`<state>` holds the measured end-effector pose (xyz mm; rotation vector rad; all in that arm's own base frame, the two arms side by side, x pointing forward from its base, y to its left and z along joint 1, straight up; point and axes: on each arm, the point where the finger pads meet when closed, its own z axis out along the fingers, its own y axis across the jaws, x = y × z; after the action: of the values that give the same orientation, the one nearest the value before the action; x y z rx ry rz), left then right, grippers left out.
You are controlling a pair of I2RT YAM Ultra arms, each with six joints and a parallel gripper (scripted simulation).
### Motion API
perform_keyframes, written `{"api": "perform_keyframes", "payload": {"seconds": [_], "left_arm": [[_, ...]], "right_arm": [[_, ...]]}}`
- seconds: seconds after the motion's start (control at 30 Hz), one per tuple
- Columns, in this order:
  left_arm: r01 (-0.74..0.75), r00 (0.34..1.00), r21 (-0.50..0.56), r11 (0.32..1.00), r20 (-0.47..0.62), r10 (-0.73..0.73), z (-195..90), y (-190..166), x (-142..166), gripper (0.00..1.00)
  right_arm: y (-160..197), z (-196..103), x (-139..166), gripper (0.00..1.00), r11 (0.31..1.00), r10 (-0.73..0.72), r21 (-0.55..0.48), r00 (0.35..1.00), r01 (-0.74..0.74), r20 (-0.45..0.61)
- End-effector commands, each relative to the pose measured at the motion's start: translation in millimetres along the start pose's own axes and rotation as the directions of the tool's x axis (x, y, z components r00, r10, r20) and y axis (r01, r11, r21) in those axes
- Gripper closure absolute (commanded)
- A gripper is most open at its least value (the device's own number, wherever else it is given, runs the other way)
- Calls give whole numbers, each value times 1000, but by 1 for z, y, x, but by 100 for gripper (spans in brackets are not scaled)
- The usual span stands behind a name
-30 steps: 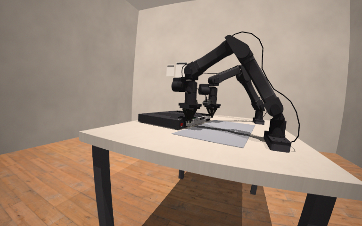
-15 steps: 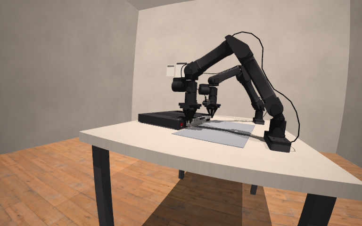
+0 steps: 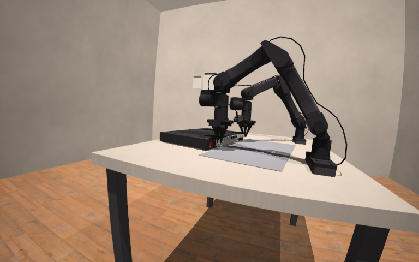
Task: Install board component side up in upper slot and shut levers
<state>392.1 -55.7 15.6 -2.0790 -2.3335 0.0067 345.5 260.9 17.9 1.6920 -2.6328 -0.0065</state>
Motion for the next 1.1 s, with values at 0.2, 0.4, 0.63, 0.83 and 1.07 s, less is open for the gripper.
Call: {"api": "perform_keyframes", "payload": {"seconds": [0.2, 0.4, 0.63, 0.83, 1.07], "left_arm": [[102, 995, -48, 994, 18, -101, -8, 3, -4, 96], [103, 995, -48, 994, 18, -102, -8, 3, -4, 96], [166, 986, -54, 985, 13, -165, -8, 4, -2, 96], [254, 967, -48, 966, 27, -253, -8, 1, -4, 96], [352, 936, -43, 935, 32, -350, -8, -4, -7, 96]], "right_arm": [[-6, -13, -10, 96, 993, 113, 34, 992, -115, 55], [-6, -13, -9, 96, 993, 115, 34, 992, -117, 55], [-7, -11, -7, 96, 983, 179, 40, 983, -181, 49], [-2, -10, -8, 96, 963, 266, 28, 963, -268, 51], [3, -10, -10, 96, 932, 359, 32, 932, -361, 55]]}}
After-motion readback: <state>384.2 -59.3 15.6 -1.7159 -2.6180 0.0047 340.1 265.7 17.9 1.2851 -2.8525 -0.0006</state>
